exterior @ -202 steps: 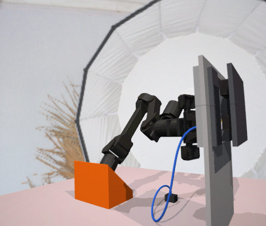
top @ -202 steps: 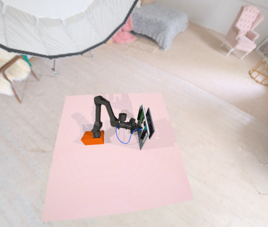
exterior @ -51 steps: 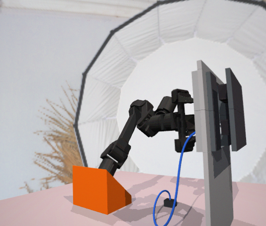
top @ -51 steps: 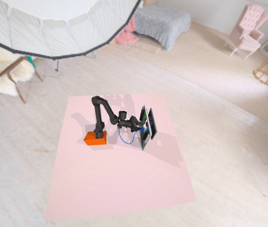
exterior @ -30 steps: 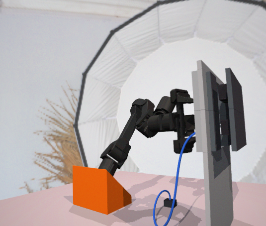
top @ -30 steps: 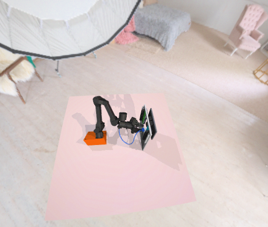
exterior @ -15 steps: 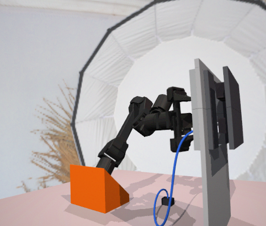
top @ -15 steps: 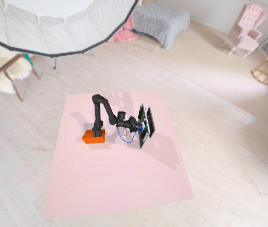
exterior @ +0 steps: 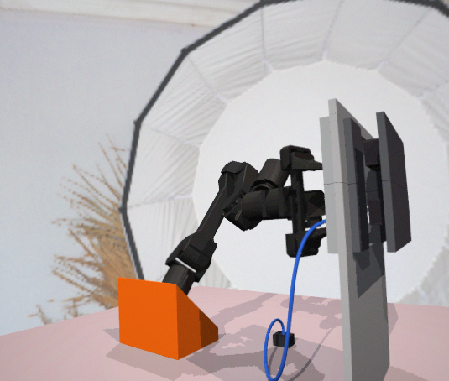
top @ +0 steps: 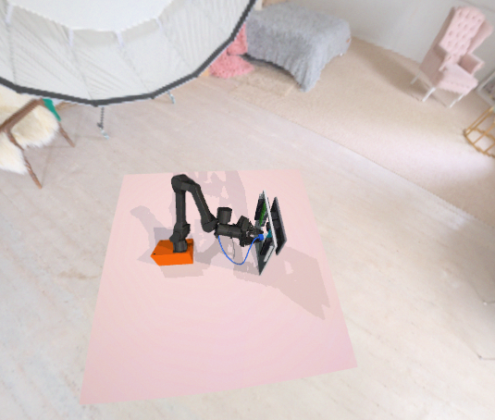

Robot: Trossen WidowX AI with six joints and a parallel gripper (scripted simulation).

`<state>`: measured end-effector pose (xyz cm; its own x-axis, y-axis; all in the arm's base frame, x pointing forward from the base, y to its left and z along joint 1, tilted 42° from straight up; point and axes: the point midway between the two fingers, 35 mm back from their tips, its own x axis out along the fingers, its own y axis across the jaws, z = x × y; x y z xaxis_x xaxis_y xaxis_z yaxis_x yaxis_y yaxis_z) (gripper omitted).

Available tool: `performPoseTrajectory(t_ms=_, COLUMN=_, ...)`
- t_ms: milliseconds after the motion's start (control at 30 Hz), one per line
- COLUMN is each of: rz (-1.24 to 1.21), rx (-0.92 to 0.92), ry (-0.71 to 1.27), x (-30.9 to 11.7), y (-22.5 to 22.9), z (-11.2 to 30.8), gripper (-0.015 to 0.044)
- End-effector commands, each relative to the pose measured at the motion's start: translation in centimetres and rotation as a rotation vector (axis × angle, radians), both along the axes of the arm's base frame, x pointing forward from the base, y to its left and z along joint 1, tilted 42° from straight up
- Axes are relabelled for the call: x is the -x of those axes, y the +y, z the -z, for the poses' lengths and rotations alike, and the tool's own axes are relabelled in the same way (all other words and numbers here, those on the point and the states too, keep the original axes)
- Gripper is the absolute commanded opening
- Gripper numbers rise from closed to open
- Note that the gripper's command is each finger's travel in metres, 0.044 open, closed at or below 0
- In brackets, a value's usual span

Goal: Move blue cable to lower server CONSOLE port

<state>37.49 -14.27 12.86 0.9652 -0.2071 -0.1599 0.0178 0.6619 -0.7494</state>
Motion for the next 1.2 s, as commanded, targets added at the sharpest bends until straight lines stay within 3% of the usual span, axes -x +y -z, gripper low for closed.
performPoseTrajectory(t_ms=0, rz=0.002, rx=0.002, ry=0.003, x=0.0, y=-0.3, z=0.2, gripper=0.0440)
performPoseTrajectory(t_ms=1167, rz=0.002, rx=0.004, ry=0.003, x=-0.1, y=-2.0, z=1.6, gripper=0.0440)
